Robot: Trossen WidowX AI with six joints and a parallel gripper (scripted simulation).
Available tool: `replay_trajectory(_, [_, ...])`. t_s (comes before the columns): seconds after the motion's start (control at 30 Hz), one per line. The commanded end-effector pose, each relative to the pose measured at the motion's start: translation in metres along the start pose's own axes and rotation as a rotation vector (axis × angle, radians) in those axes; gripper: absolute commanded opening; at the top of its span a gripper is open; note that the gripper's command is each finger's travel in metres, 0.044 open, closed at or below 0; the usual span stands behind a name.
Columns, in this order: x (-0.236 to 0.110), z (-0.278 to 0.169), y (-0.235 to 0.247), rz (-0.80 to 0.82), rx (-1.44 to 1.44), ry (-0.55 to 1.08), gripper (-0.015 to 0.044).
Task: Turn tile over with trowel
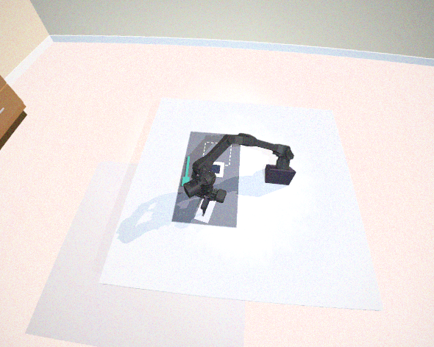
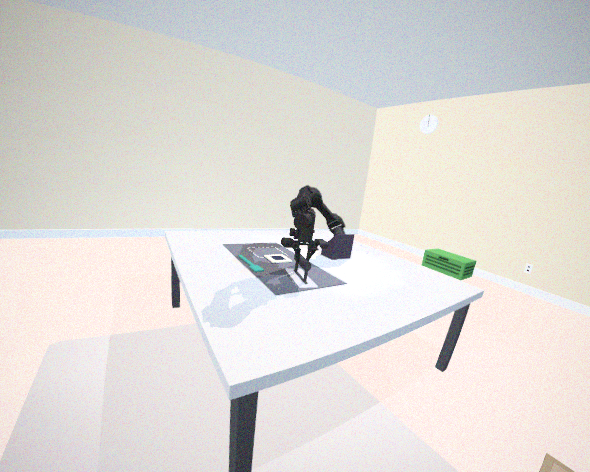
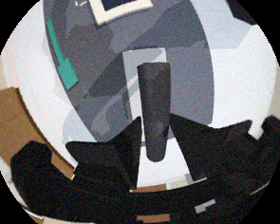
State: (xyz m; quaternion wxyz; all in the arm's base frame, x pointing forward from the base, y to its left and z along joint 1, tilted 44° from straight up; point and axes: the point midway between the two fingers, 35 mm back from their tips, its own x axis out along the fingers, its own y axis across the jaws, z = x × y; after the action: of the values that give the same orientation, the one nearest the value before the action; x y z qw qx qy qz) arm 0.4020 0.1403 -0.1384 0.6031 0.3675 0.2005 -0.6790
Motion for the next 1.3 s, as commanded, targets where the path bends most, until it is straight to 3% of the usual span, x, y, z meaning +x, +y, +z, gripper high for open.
replay_trajectory(0.0, [0.0003,0.0002,0.0003,0.004,-0.005,-0.001,0.0130])
replay_trajectory(0.7, [0.0003,0.0002,0.0003,0.004,-0.010,-0.001,0.0130])
replay_trajectory(1.27, [0.0003,0.0001,0.0003,0.003,-0.501,-0.002,0.0130])
